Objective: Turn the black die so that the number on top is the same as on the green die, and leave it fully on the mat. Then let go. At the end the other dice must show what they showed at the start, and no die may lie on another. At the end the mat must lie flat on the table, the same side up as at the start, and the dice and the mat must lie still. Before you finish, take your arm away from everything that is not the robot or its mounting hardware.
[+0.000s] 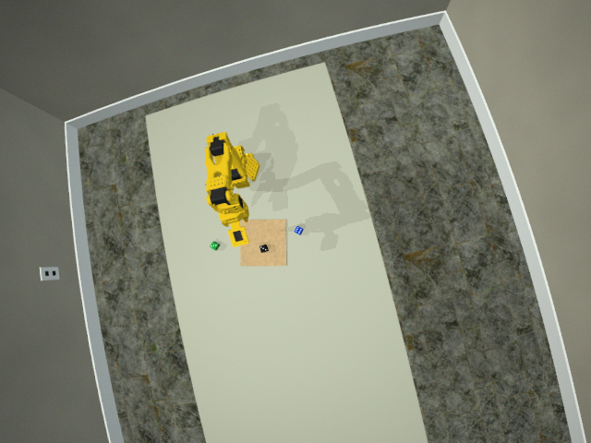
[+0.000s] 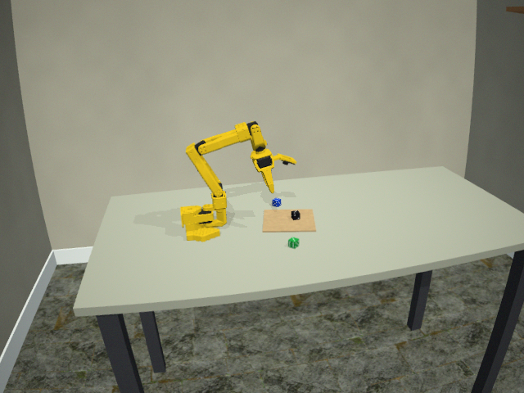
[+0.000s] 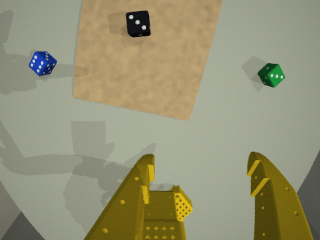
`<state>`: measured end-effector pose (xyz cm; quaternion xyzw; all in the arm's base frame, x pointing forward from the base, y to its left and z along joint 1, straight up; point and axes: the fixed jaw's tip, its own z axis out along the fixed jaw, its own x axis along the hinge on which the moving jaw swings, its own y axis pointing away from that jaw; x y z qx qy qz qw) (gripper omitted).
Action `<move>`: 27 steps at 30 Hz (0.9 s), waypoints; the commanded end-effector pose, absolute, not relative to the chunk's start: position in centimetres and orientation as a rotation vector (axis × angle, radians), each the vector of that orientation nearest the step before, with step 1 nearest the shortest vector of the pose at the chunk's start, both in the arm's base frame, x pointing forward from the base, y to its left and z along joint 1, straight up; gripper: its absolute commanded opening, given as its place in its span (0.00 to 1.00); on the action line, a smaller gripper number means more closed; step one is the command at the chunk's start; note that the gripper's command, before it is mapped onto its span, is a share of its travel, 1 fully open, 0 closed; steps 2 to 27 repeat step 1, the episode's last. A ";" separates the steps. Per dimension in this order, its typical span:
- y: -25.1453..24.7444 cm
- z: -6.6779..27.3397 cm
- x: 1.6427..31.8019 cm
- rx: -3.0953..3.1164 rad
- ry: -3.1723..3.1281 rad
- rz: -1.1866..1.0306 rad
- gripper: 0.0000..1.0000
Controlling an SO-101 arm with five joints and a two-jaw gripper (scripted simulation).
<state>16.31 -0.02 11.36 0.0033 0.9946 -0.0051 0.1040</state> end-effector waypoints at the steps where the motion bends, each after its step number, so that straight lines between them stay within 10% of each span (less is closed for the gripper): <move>1: -0.1 12.2 16.6 0.011 2.881 -0.018 0.29; 27: -0.1 12.2 16.6 0.011 2.881 -0.018 0.29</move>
